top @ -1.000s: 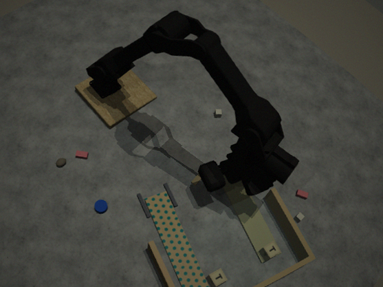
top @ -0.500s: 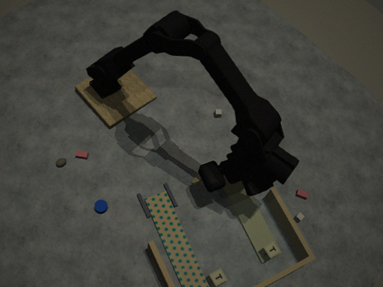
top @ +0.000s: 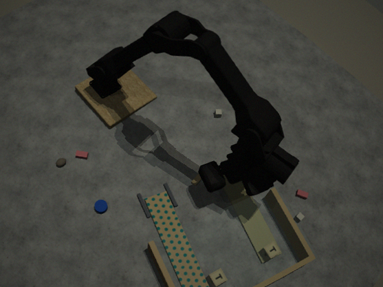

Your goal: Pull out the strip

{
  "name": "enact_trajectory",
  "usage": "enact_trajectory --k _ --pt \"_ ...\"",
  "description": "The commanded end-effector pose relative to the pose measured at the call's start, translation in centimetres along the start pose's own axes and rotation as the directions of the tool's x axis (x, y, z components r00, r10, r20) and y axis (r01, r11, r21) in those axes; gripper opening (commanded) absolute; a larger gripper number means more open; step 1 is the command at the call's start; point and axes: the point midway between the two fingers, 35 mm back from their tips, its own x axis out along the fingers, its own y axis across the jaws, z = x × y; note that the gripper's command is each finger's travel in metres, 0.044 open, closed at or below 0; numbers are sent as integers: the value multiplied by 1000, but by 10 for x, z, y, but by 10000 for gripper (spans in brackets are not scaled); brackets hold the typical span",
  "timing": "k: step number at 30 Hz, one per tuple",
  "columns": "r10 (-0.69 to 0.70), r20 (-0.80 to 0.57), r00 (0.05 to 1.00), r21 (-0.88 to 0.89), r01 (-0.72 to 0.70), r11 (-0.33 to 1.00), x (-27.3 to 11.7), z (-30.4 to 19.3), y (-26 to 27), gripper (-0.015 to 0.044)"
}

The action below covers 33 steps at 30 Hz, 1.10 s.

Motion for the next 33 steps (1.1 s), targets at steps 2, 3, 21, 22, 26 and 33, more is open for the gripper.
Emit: enact_trajectory --k 2,3,21,22,26,33 --pt "-3 0 1000 3 3 1000 3 1 0 0" --pt "-3 0 1000 3 3 1000 3 1 0 0" --pt "-3 -2 1000 4 3 1000 4 -19 0 0" --pt "-3 -2 1000 4 3 1000 4 -20 0 0" --pt "-3 -2 1000 4 3 1000 5 -26 0 0" --pt "-3 -3 1000 4 3 1000 5 -37 0 0"
